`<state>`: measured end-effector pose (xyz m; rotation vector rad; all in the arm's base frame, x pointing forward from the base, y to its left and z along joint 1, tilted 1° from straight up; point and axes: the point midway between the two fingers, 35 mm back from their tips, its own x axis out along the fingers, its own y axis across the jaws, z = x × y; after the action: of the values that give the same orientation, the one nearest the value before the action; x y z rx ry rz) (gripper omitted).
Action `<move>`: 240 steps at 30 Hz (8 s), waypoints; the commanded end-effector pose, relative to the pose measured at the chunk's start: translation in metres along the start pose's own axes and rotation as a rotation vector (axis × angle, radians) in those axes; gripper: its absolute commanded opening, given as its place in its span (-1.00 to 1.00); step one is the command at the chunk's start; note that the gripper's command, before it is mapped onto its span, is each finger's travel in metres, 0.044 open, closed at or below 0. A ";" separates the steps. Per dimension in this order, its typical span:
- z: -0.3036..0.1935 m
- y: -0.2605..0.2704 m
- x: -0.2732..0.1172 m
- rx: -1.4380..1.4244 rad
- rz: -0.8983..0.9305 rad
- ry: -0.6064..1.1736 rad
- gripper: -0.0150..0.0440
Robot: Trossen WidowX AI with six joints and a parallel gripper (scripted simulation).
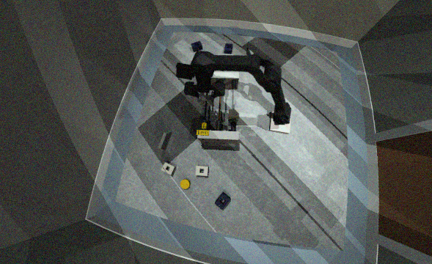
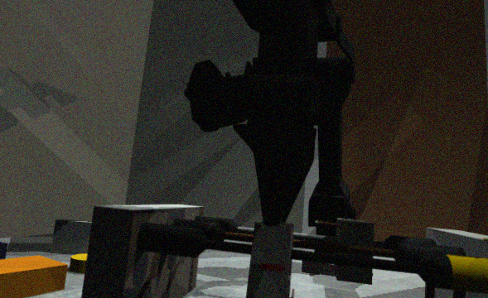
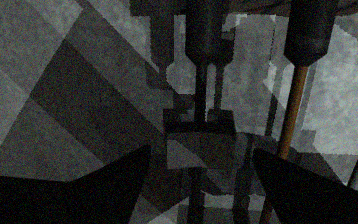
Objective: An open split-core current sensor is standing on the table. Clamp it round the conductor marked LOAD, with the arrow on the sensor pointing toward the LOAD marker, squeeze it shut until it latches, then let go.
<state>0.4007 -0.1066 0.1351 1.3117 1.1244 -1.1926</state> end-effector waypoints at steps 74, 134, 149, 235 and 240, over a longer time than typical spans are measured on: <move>-0.001 0.001 0.056 -0.002 -0.011 -0.001 -0.49; -0.001 0.002 0.044 0.000 0.201 -0.004 -0.49; -0.001 0.002 0.043 0.000 0.214 -0.004 -0.49; -0.001 0.002 0.043 0.000 0.214 -0.004 -0.49; -0.001 0.002 0.043 0.000 0.214 -0.004 -0.49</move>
<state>0.4064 -0.1054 0.0815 1.3826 0.9739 -1.0539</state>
